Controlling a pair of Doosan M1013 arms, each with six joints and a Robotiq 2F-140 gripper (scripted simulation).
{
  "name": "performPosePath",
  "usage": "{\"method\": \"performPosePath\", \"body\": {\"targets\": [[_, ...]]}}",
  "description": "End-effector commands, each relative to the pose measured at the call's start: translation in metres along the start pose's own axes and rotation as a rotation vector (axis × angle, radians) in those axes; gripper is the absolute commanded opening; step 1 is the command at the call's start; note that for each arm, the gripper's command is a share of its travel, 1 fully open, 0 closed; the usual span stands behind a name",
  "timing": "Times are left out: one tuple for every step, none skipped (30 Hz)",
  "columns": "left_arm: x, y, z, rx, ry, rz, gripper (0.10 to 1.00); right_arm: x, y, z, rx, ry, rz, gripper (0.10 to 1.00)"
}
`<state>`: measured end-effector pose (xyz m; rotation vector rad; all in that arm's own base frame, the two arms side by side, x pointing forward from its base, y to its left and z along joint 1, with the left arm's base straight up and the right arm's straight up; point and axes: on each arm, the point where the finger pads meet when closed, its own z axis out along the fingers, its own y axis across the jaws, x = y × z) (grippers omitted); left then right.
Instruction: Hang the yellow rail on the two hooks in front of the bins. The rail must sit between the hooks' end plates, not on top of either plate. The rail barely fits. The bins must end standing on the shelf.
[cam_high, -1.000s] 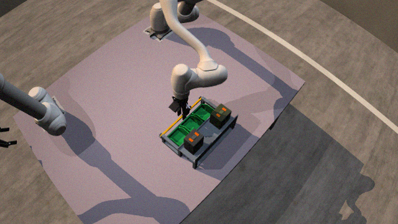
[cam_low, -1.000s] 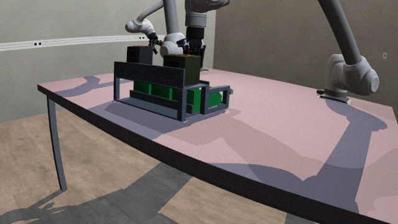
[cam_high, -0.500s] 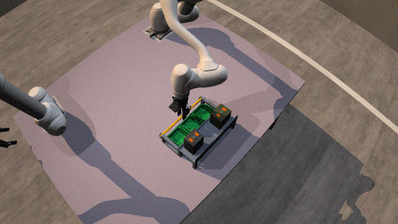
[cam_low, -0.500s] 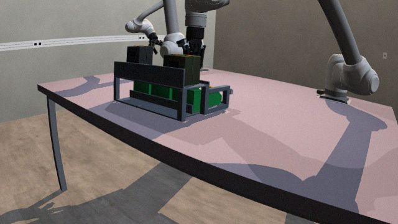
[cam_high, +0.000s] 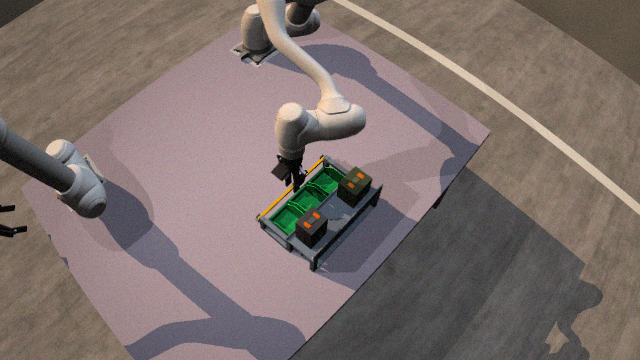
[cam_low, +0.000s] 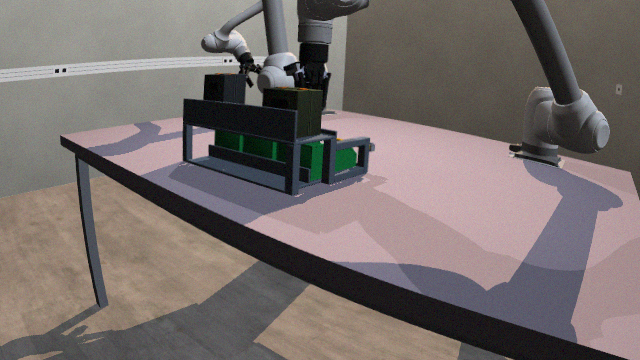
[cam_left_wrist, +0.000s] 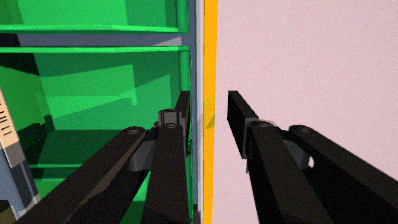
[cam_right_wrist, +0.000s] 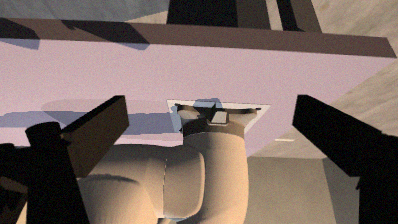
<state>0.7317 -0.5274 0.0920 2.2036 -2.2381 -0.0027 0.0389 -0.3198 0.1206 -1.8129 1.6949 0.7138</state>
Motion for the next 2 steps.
{"method": "performPosePath", "body": {"targets": [[0.0002,-0.0005,-0.0017,0.002,0.001,0.0,0.303,0.0,-0.0001,-0.0004,0.0,0.001,0.0,1.0],[0.0002,-0.0005,-0.0017,0.002,0.001,0.0,0.303,0.0,-0.0001,-0.0004,0.0,0.001,0.0,1.0]]}}
